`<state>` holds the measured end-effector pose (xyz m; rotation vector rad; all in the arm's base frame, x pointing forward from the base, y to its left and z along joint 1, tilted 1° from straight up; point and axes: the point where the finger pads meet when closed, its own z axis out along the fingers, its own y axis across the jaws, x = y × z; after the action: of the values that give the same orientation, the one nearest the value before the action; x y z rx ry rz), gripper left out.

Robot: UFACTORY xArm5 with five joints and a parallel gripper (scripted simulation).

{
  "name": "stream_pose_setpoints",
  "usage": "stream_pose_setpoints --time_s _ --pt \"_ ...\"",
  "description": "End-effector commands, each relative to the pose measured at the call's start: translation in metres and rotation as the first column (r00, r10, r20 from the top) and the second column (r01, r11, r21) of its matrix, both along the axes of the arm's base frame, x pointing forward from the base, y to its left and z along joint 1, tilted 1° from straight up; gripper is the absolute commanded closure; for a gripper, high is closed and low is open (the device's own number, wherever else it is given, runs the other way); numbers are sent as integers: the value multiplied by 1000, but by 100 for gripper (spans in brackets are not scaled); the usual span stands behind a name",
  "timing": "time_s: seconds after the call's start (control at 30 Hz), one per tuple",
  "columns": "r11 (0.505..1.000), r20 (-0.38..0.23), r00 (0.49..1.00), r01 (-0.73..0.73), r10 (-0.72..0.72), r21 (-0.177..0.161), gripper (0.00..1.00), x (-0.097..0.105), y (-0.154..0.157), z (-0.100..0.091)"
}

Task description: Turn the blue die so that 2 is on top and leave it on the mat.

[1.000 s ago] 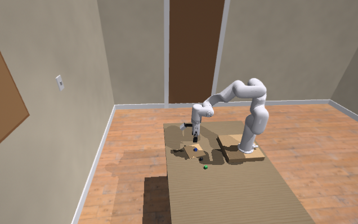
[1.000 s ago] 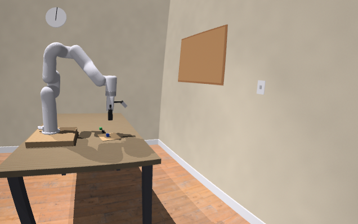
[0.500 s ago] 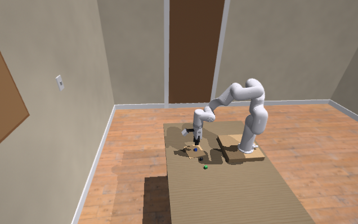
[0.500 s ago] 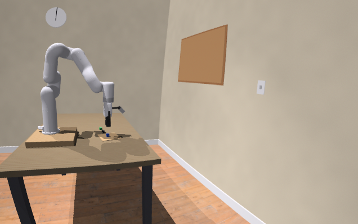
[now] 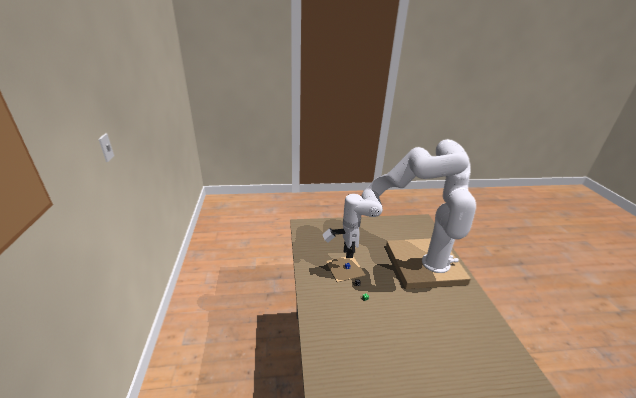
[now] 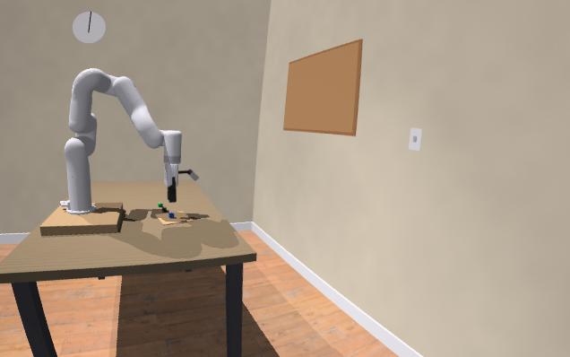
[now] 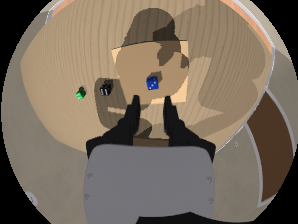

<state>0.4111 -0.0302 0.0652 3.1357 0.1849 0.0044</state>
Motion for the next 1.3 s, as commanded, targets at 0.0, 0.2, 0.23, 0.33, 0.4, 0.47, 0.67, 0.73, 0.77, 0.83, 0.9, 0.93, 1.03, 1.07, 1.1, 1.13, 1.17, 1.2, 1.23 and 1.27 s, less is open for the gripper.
stream_pose_setpoints --time_s 0.0,0.2,0.23,0.33,0.4,0.47,0.67,0.73,0.77,0.83,0.9,0.93,1.03,1.07,1.1,1.13,1.17,1.2,1.23,1.27 --pt "1000 4 1000 0 0 0 64 1 0 1" --pt "1000 4 1000 0 0 0 64 1 0 1" --pt "1000 4 1000 0 0 0 64 1 0 1" --pt "1000 4 1000 0 0 0 64 1 0 1" --pt "1000 4 1000 0 0 0 64 1 0 1" --pt "1000 4 1000 0 0 0 64 1 0 1" --pt "1000 4 1000 0 0 0 64 1 0 -1" --pt "1000 4 1000 0 0 0 64 1 0 -2" --pt "1000 4 1000 0 0 0 64 1 0 -2" --pt "1000 4 1000 0 0 0 64 1 0 -4" --pt "1000 4 1000 0 0 0 64 1 0 -6" --pt "1000 4 1000 0 0 0 64 1 0 -7" --pt "1000 4 1000 0 0 0 64 1 0 -10" --pt "1000 4 1000 0 0 0 64 1 0 -10" --pt "1000 4 1000 0 0 0 64 1 0 -11" --pt "1000 4 1000 0 0 0 64 1 0 -12" --pt "1000 4 1000 0 0 0 64 1 0 -14" --pt "1000 4 1000 0 0 0 64 1 0 -15" --pt "1000 4 1000 0 0 0 64 1 0 -17" --pt "1000 4 1000 0 0 0 64 1 0 -18"
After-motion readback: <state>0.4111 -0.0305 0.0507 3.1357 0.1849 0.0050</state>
